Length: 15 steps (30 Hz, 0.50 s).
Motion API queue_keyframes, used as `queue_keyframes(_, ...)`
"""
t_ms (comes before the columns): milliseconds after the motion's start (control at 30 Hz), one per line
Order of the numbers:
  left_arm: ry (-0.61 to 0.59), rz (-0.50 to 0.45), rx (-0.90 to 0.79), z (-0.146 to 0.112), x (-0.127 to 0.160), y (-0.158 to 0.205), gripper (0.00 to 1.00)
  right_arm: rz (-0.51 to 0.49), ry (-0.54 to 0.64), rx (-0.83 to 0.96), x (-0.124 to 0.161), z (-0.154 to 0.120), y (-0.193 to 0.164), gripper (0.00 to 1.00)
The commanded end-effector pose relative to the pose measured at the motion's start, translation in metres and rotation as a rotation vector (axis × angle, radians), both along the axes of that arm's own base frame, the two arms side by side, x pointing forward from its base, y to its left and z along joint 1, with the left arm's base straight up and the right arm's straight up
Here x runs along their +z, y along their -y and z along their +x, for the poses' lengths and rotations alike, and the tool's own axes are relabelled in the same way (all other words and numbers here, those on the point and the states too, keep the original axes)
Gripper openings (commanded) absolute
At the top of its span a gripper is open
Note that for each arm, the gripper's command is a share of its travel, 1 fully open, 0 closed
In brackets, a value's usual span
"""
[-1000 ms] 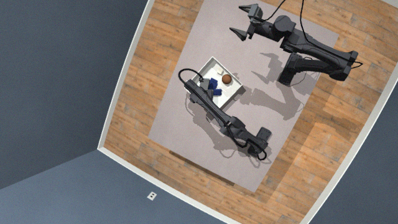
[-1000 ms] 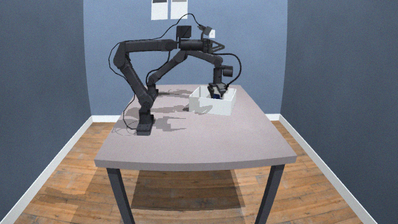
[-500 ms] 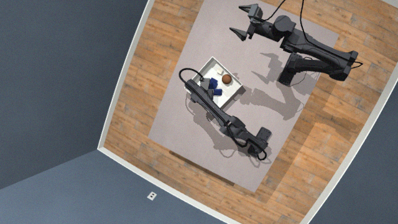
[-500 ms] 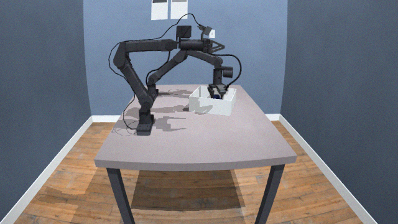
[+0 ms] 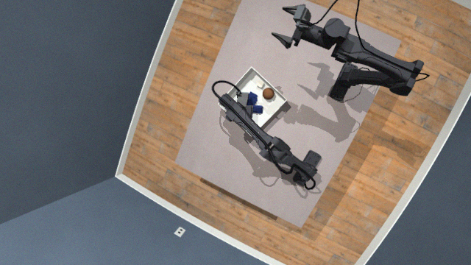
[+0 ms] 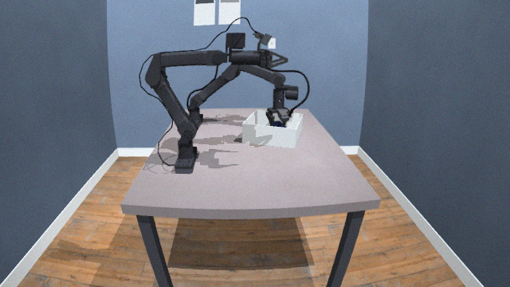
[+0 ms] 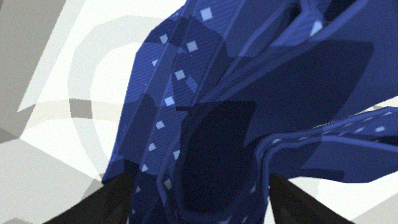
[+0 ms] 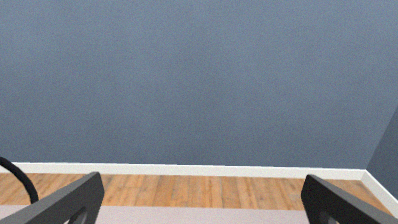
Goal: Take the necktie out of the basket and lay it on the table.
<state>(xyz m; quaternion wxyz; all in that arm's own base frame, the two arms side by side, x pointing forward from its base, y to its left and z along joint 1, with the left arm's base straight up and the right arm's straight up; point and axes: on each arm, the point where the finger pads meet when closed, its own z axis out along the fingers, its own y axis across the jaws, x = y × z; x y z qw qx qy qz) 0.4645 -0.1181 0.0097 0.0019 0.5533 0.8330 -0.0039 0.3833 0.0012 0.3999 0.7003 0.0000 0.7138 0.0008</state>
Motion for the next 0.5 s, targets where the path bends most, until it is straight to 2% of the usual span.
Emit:
queue_keyframes(0, 0.001, 0.009, 0.002, 0.0006, -0.0052, -0.0028, 0.74, 0.000, 0.000, 0.000, 0.0000, 0.0000, 0.0000, 1.00)
queue_keyframes(467, 0.001, 0.009, 0.002, 0.0006, -0.0072, -0.0028, 0.74, 0.000, 0.000, 0.000, 0.0000, 0.0000, 0.0000, 1.00)
